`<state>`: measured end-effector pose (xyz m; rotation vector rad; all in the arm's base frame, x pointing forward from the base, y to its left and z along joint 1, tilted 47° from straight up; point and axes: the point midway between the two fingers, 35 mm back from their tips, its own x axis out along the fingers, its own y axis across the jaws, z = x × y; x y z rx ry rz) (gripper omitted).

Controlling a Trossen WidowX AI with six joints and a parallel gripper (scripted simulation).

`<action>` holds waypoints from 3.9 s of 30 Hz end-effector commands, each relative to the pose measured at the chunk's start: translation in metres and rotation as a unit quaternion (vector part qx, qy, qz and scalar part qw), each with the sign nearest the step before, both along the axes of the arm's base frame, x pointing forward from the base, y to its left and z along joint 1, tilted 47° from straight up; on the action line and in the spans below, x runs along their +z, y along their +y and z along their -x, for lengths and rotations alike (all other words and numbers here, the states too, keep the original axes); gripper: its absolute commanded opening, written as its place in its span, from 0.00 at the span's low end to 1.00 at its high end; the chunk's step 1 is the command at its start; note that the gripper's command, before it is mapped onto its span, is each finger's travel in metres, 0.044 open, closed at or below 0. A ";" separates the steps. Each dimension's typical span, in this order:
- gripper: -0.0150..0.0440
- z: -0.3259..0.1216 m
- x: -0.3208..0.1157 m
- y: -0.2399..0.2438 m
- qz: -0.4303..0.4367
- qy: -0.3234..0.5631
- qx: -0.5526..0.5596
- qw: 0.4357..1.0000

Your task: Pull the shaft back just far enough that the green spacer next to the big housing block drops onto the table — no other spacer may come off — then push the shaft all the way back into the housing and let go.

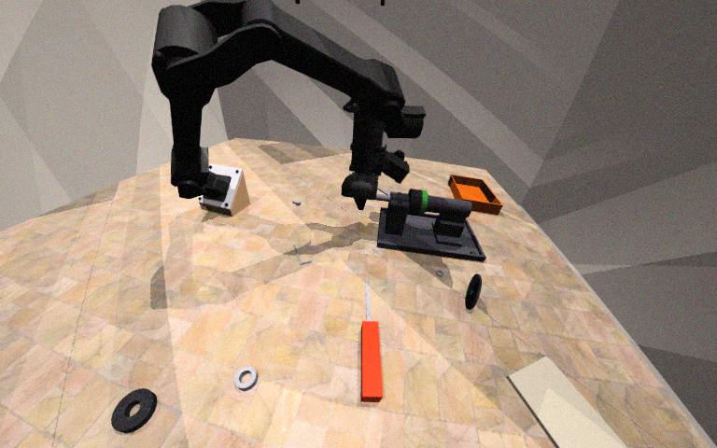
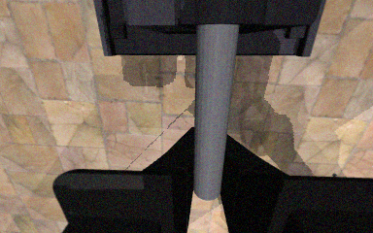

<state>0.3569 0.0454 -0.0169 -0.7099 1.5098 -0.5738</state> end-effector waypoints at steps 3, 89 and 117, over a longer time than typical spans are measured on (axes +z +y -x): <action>0.25 0.002 0.000 0.000 0.000 0.001 -0.002 1.000; 0.25 0.010 0.000 -0.001 0.000 0.001 -0.002 1.000; 0.25 0.013 0.000 -0.001 0.000 0.001 -0.002 1.000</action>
